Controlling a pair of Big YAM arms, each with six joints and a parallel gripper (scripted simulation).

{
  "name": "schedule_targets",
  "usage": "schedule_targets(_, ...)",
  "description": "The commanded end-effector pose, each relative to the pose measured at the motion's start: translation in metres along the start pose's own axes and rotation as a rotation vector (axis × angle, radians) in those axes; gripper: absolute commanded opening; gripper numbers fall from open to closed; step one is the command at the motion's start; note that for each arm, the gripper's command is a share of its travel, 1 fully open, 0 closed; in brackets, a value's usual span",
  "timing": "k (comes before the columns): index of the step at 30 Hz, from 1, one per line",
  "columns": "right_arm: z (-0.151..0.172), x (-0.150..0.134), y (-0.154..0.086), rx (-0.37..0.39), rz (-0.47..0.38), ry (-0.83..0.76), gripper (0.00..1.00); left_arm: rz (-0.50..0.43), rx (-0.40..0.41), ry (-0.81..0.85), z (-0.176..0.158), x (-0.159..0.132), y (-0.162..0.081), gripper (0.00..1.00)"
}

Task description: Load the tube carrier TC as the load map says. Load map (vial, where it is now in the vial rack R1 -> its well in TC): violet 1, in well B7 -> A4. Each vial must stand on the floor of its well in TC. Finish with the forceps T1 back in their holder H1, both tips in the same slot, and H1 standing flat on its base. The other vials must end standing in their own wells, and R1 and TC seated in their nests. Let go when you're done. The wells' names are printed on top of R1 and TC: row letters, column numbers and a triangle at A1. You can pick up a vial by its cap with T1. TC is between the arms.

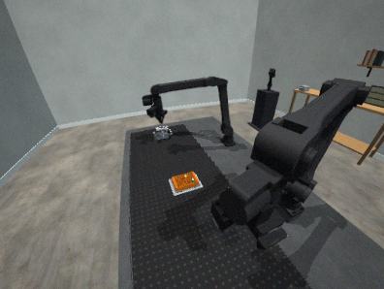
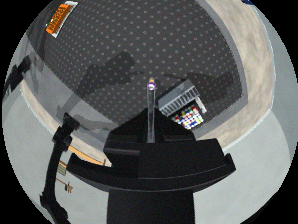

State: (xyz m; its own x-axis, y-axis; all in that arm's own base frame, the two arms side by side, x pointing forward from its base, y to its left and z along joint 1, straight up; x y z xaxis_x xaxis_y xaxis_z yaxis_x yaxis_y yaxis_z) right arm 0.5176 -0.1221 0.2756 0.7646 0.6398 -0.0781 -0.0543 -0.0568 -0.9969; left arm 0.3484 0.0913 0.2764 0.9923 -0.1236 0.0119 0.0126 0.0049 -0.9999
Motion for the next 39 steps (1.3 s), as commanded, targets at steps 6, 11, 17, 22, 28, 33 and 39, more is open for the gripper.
schedule_targets(6, 0.007, 0.01, -0.04, -0.076, -0.063, 0.014, 0.09, 0.025, -0.013, 0.02, -0.004, 0.002, 0.008, 1.0)
schedule_targets(11, 0.022, 0.011, -0.022, -0.038, -0.033, 0.01, 0.09, 0.025, -0.013, 0.02, -0.004, 0.002, 0.008, 1.0)
schedule_targets(17, 0.028, 0.018, -0.028, -0.048, -0.044, 0.01, 0.09, 0.025, -0.013, 0.02, -0.004, 0.002, 0.008, 1.0)
schedule_targets(22, 0.026, 0.022, -0.04, -0.071, -0.065, 0.017, 0.09, 0.025, -0.013, 0.02, -0.004, 0.002, 0.008, 1.0)
schedule_targets(28, 0.041, 0.025, -0.026, -0.043, -0.042, 0.01, 0.09, 0.025, -0.013, 0.02, -0.004, 0.002, 0.008, 1.0)
schedule_targets(33, 0.049, 0.029, -0.025, -0.039, -0.039, 0.01, 0.09, 0.025, -0.013, 0.02, -0.004, 0.002, 0.008, 1.0)
schedule_targets(39, 0.046, 0.036, -0.043, -0.071, -0.071, 0.017, 0.09, 0.025, -0.013, 0.02, -0.004, 0.002, 0.008, 1.0)
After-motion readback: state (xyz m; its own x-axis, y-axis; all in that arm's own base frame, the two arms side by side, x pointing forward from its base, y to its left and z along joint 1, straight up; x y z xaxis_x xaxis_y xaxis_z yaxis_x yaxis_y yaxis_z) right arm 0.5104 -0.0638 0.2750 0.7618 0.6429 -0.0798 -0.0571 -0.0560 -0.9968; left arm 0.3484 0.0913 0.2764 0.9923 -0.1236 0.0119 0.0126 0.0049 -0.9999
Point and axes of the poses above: on each arm, the point where the finger pads meet when closed, its own y axis out along the fingers, its own z axis across the jaws, x = y × z, the point moved 7 cm from there along -y, back along the fingers, and after that the axes turned 9 degrees about y, right-handed, at the moved point
